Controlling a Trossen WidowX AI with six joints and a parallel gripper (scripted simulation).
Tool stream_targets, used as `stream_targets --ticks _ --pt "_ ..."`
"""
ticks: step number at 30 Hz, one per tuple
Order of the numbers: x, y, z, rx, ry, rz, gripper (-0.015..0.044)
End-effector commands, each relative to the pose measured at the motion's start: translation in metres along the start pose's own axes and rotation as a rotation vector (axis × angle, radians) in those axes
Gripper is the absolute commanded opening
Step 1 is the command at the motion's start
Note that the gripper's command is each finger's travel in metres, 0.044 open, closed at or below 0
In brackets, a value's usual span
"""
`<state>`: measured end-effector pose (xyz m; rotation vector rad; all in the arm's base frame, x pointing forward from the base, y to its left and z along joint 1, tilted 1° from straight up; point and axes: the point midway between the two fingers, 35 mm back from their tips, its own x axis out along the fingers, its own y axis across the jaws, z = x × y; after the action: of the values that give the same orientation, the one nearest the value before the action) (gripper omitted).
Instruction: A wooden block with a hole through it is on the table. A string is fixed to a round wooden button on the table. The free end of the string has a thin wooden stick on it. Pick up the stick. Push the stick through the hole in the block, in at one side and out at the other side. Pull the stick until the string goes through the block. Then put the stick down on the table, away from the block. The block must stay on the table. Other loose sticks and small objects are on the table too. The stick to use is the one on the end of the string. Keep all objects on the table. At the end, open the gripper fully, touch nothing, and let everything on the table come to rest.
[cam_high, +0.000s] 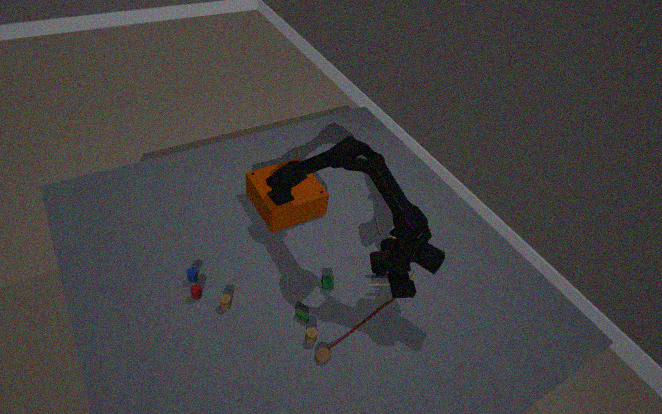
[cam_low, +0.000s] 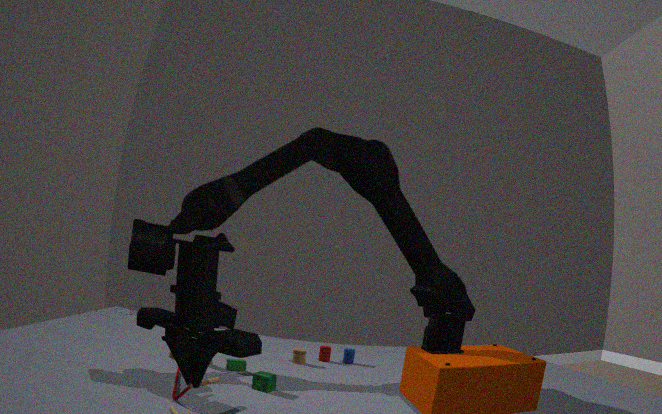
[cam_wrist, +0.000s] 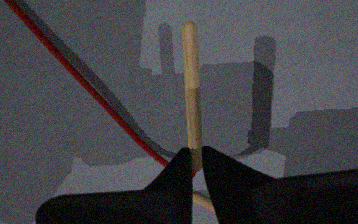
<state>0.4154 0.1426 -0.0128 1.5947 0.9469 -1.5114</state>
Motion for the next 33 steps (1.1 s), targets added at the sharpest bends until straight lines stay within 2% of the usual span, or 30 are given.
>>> stream_targets --ticks 1,33 --pt "0.002 -0.005 0.002 0.004 0.003 -0.003 0.0" --pt "0.017 -0.021 0.023 0.004 0.002 -0.004 0.0"
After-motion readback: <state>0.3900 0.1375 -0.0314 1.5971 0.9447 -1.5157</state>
